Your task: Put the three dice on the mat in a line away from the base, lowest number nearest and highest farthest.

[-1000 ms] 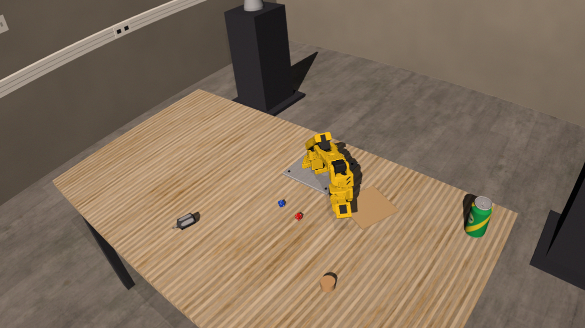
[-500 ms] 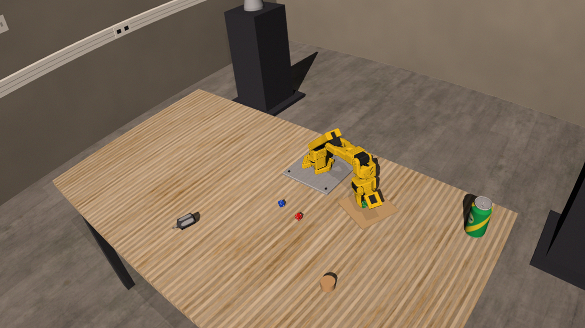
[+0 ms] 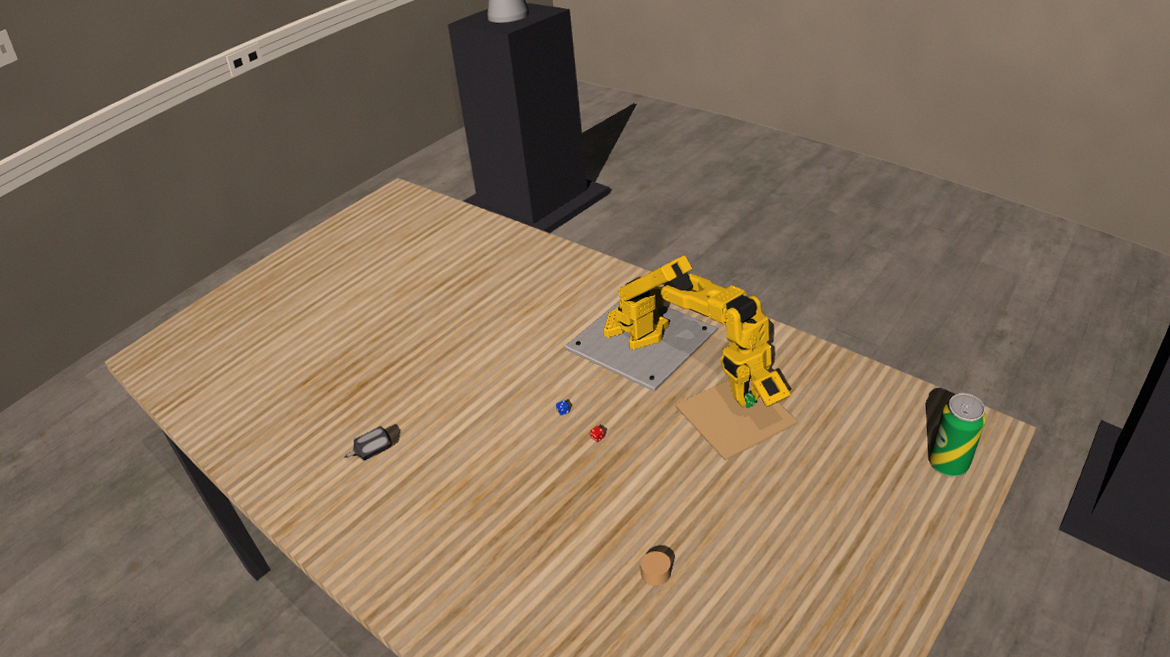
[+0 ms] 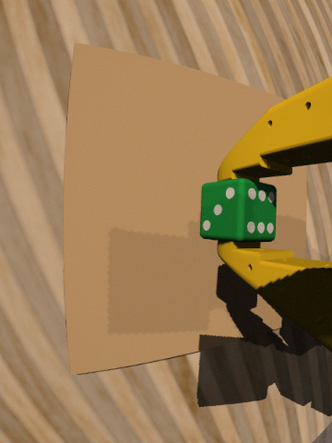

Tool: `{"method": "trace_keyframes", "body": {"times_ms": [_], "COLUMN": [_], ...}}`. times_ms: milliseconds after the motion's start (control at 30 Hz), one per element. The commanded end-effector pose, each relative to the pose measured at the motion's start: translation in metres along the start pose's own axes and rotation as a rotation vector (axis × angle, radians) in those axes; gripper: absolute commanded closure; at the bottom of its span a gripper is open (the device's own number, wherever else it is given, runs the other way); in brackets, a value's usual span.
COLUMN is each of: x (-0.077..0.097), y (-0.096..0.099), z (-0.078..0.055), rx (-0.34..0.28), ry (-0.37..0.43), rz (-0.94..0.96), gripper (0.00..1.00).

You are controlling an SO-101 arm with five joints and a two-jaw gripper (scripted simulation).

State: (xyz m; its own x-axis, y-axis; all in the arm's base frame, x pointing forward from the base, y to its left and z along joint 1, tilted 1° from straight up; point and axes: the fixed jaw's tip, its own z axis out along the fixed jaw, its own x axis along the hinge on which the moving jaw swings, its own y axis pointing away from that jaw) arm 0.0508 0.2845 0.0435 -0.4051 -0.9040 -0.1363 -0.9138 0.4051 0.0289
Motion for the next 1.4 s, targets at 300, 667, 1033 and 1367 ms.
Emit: {"method": "trace_keyframes", "body": {"times_ms": [300,667,1033,1367], "x": [0.0029,0.0021,0.0021,0.003], "y": [0.0012,0.0051,0.0051,0.005], "z": [0.0044,0.0046,0.0047,0.0103], "rx": [0.003,0.0,0.0,0.003], "ry": [0.024,0.015,0.015,0.028], "rz": [-0.009,-0.031,-0.031,-0.031], "gripper": [1.0,1.0,1.0,1.0]}}
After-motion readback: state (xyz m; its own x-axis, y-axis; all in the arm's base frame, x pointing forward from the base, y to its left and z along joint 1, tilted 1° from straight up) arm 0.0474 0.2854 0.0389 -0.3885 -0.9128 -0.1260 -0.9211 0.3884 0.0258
